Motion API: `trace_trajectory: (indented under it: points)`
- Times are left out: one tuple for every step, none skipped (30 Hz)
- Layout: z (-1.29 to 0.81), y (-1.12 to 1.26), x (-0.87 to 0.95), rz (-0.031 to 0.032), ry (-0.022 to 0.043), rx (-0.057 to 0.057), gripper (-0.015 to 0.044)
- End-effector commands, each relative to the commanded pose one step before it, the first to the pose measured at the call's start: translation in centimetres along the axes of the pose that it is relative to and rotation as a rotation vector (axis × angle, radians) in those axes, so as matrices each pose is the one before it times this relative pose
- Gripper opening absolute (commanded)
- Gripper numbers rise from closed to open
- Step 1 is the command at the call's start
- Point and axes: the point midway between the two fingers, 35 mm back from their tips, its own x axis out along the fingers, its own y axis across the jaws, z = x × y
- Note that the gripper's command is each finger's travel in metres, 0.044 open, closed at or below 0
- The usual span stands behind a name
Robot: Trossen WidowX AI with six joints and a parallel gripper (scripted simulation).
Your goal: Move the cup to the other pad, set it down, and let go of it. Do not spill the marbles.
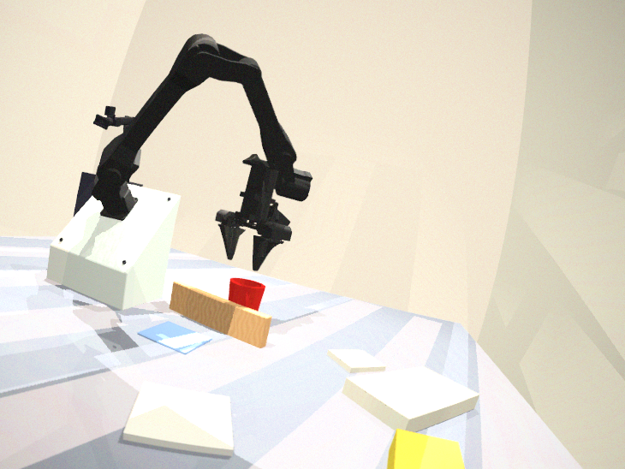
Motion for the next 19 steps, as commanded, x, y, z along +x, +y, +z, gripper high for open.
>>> trace_trajectory:
  points:
    - [0.208,-0.05,-2.45,-0.0022,-0.0159,0.0052,0.044]
    - [-0.031,0.011,-0.572,0.00025,-0.00035,0.0002,0.044]
    - [-0.035,0.011,-0.574,0.00021,-0.00025,0.0002,0.044]
    - [-0.036,0.006,-0.575,0.00016,-0.00015,0.0003,0.044]
    - [-0.023,-0.004,-0.372,0.00008,-0.00004,0.0002,0.044]
    - [-0.009,-0.015,-0.263,0.00004,-0.00001,0.0001,0.044]
    - [0.016,-0.029,-0.165,0.00001,-0.00001,0.0001,0.044]
    - [0.026,-0.03,-0.042,-0.00001,-0.00001,0.0,0.044]
    - [0.027,-0.028,-0.01,-0.00001,-0.00001,0.0,0.044]
    - [0.028,-0.028,-0.003,-0.00001,-0.00001,0.0,0.044]
    - [0.017,-0.025,-0.001,-0.00001,0.0,0.0,0.044]
    - [-0.003,-0.014,0.461,-0.00461,-0.00045,-0.0024,0.044]
    - [0.0,0.0,0.0,0.0,0.0,0.0,0.044]
    - [0.0,0.0,0.0,0.0,0.0,0.0,0.044]
    - [0.0,0.0,0.0,0.0,0.0,0.0,0.044]
    - [0.0,0.0,0.0,0.0,0.0,0.0,0.044]
    - [0.0,0.0,0.0,0.0,0.0,0.0,0.044]
    - [0.0,0.0,0.0,0.0,0.0,0.0,0.044]
    - [0.0,0.0,0.0,0.0,0.0,0.0,0.044]
